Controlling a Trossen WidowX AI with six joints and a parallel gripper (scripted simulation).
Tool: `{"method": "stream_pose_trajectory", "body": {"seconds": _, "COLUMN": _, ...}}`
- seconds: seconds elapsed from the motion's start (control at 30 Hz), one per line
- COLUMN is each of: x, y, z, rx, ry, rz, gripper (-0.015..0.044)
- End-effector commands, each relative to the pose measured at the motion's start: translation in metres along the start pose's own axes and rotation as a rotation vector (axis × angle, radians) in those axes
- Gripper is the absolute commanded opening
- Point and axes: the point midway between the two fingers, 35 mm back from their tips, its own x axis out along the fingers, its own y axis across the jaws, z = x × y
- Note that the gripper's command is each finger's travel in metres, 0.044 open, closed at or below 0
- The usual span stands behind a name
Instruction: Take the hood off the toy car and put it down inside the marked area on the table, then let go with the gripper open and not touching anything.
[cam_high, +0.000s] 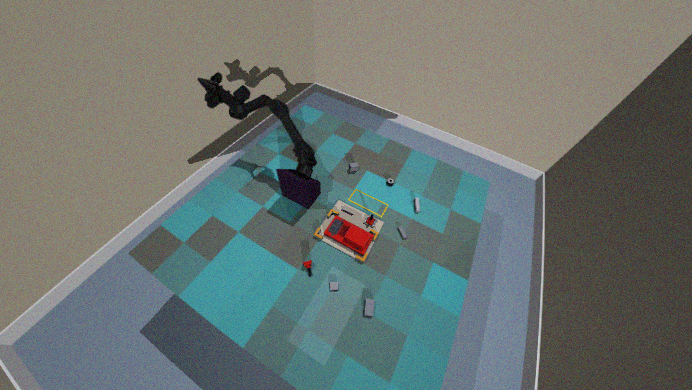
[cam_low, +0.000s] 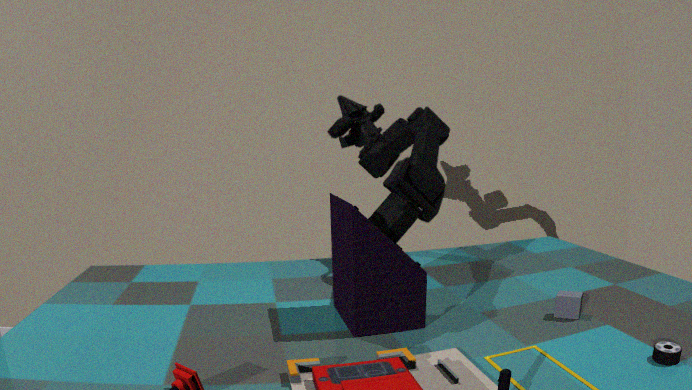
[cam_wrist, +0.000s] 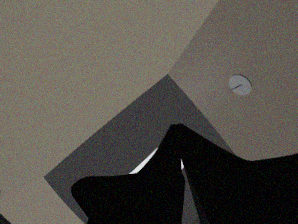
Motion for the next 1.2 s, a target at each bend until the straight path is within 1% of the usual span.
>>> {"method": "stream_pose_trajectory", "body": {"seconds": 0.0, "x": -0.001, "y": 0.001, "z": 0.0, "rx": -0.002, "ry": -0.001, "rz": 0.001, "gripper": 0.0026}}
{"method": "stream_pose_trajectory", "body": {"seconds": 0.13, "x": -0.015, "y": 0.014, "z": 0.001, "rx": -0.039, "ry": -0.03, "rz": 0.031, "gripper": 0.0131}}
{"method": "stream_pose_trajectory", "body": {"seconds": 0.53, "x": -0.11, "y": 0.084, "z": -0.004, "rx": -0.262, "ry": -0.226, "rz": 0.188, "gripper": 0.044}}
{"method": "stream_pose_trajectory", "body": {"seconds": 0.97, "x": -0.205, "y": 0.137, "z": -0.028, "rx": -0.472, "ry": -0.44, "rz": 0.306, "gripper": 0.044}}
{"method": "stream_pose_trajectory", "body": {"seconds": 1.17, "x": -0.256, "y": 0.158, "z": -0.045, "rx": -0.567, "ry": -0.562, "rz": 0.352, "gripper": 0.044}}
